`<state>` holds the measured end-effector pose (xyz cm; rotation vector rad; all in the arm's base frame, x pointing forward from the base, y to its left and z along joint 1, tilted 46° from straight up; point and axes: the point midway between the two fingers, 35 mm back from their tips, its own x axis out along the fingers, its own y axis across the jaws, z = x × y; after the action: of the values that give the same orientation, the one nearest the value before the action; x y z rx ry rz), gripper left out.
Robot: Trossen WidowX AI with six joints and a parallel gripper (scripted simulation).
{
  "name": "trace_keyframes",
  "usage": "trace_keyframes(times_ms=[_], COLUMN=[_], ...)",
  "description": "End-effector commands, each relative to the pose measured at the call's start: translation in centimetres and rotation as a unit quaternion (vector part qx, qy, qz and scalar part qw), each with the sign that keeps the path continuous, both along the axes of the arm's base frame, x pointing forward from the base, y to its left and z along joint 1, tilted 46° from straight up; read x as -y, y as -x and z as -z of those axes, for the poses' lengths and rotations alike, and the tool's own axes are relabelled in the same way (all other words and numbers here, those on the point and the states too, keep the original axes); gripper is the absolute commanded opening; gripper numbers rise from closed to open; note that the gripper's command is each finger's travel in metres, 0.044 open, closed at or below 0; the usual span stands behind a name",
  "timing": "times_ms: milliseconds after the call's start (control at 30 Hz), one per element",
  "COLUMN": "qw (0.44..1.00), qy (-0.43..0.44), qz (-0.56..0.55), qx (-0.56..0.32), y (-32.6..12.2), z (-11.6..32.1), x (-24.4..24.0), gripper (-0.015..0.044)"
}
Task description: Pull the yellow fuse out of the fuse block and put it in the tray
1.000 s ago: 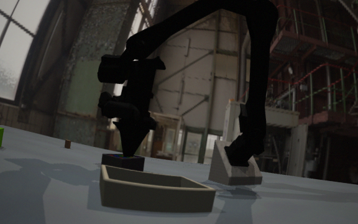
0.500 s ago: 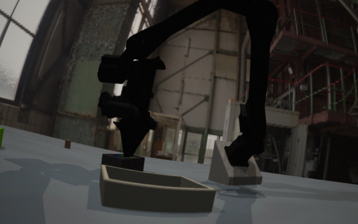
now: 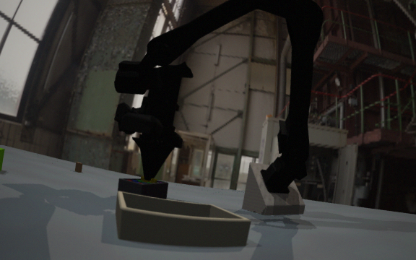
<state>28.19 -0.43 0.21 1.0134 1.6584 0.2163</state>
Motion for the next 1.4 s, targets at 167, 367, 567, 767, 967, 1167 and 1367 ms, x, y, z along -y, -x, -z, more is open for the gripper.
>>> trace_keyframes(times_ms=[167,367,567,767,967,1167,1367], qw=[1.000,1.000,1.000,1.000,1.000,1.000,1.000], qy=[0.001,0.001,0.001,0.001,0.001,0.001,0.001], qz=[-0.002,-0.002,-0.002,-0.002,-0.001,-0.001,-0.001], qx=[0.001,0.001,0.001,0.001,0.001,0.001,0.000], y=[0.0,0.0,0.0,0.0,0.0,0.0,0.0], z=[-0.3,-0.5,-0.7,-0.9,-1.2,-1.4,-1.6], x=[0.4,0.6,0.8,1.0,1.2,1.4,1.6], gripper=[0.0000,0.0000,0.0000,0.0000,0.0000,0.0000,0.0000])
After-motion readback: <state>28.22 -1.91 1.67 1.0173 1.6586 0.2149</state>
